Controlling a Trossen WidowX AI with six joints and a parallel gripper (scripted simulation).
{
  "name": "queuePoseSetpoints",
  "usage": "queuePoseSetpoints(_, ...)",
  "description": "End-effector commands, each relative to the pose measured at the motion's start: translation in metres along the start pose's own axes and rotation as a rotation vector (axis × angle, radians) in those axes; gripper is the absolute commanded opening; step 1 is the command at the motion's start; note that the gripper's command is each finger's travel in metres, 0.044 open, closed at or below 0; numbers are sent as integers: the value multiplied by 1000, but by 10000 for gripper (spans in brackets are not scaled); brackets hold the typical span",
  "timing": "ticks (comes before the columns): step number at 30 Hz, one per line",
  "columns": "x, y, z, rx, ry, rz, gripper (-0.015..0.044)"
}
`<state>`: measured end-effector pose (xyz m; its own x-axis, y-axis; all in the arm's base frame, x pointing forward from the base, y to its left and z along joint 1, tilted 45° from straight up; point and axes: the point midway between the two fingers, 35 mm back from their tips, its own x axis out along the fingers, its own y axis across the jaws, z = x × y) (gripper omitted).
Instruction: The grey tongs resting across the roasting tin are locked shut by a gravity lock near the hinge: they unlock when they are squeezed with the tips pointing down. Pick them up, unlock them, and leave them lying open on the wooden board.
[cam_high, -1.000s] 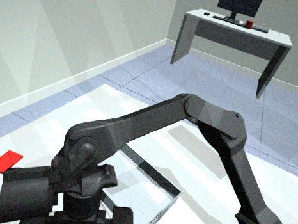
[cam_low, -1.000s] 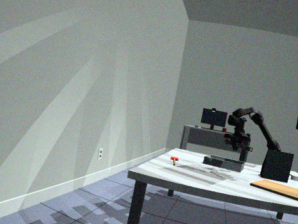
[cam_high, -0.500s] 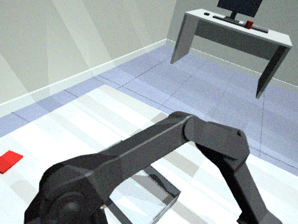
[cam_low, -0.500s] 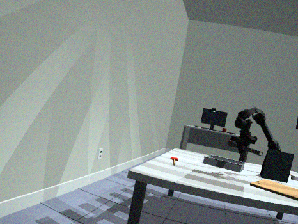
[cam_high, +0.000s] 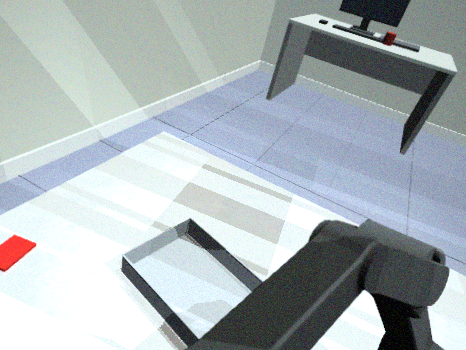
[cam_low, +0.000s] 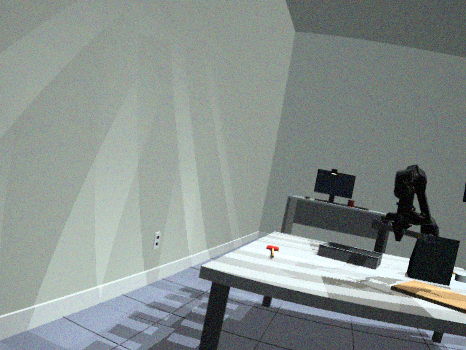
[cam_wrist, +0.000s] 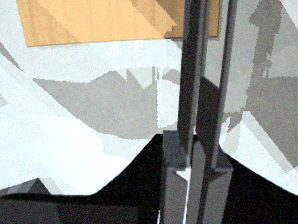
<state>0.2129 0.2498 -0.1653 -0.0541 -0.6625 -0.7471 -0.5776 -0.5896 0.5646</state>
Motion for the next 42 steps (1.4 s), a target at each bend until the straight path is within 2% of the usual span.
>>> queuePoseSetpoints(1, -7, -3, 28, -66, -14, -21, -150)
queuePoseSetpoints(15, -7, 18, 129, -319, -22, -18, -150)
queuePoseSetpoints(29, 10, 59, 220, -562, -17, 15, -150)
queuePoseSetpoints(37, 13, 65, 228, -587, -22, 23, -150)
queuePoseSetpoints(42, 18, 64, 224, -582, -137, 70, -150)
